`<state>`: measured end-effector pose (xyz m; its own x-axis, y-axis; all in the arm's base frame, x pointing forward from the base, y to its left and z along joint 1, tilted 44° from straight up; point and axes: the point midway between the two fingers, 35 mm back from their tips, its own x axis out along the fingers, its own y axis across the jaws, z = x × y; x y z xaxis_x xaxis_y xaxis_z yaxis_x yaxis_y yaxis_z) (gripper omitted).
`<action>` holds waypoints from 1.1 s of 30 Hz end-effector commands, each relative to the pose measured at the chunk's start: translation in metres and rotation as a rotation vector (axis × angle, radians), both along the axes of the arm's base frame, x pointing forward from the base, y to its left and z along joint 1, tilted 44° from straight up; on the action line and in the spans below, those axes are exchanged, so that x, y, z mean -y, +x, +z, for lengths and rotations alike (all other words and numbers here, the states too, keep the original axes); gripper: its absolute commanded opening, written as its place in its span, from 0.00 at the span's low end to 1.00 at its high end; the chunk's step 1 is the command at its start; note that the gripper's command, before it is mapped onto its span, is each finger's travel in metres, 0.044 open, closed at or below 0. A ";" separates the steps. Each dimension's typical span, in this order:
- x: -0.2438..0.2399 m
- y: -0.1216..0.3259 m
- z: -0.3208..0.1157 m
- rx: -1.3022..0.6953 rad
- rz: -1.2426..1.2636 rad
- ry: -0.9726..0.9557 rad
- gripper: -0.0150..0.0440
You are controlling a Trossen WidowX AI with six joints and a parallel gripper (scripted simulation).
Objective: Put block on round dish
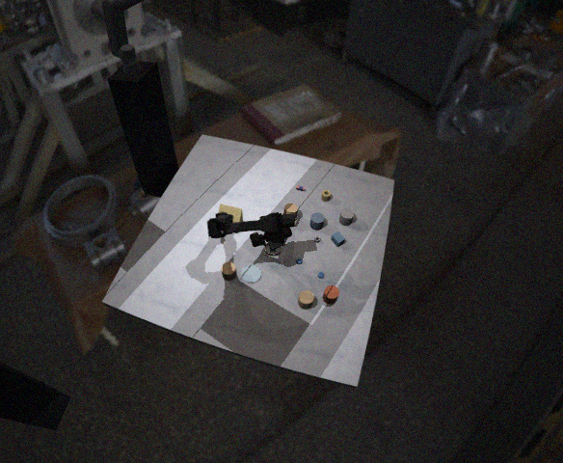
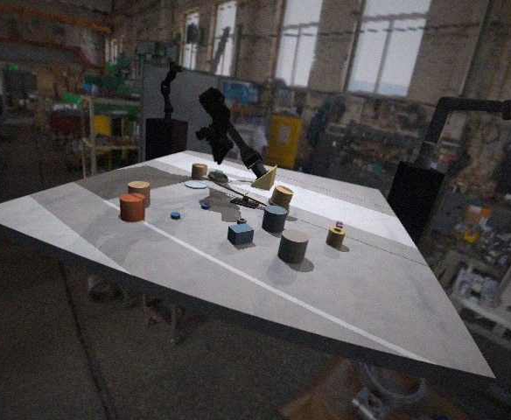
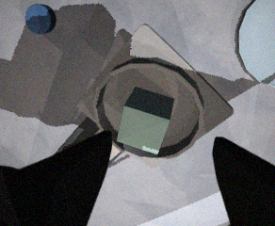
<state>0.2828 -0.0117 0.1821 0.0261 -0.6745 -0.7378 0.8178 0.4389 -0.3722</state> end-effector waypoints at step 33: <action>0.016 0.007 -0.037 0.153 -0.177 -0.024 0.69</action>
